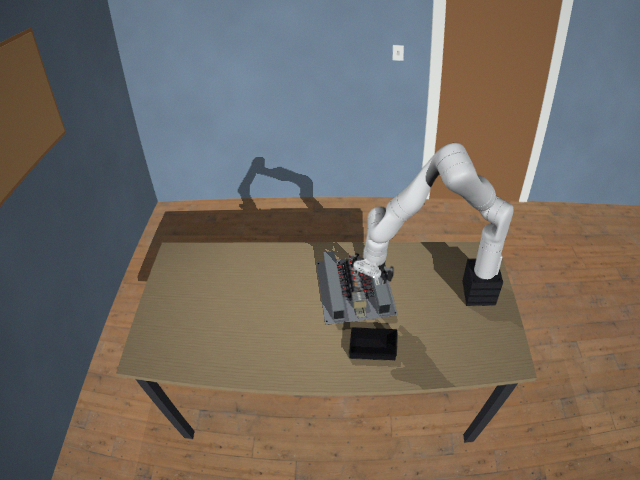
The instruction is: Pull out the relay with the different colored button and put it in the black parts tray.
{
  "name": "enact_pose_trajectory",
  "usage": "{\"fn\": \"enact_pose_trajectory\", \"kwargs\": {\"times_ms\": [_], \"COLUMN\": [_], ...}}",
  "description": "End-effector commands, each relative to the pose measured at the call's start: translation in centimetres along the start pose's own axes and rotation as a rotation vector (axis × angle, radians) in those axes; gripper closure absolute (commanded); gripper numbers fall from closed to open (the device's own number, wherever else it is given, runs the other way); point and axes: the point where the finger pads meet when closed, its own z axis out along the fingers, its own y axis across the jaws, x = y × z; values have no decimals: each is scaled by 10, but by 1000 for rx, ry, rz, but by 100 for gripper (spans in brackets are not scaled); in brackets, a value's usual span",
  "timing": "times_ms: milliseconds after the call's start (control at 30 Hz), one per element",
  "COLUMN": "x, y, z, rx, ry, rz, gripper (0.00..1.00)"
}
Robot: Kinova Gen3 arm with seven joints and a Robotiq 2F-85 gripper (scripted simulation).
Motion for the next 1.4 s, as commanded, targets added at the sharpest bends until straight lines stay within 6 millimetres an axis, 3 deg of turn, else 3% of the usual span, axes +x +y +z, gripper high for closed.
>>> {"fn": "enact_pose_trajectory", "kwargs": {"times_ms": [0, 533, 567, 1367], "x": [0, 0, 0, 0], "y": [0, 0, 0, 0], "z": [-1, -1, -1, -1], "rx": [-1, -1, -1, -1], "ry": [1, 1, 1, 1], "rz": [0, 0, 0, 0], "gripper": [0, 0, 39, 39]}}
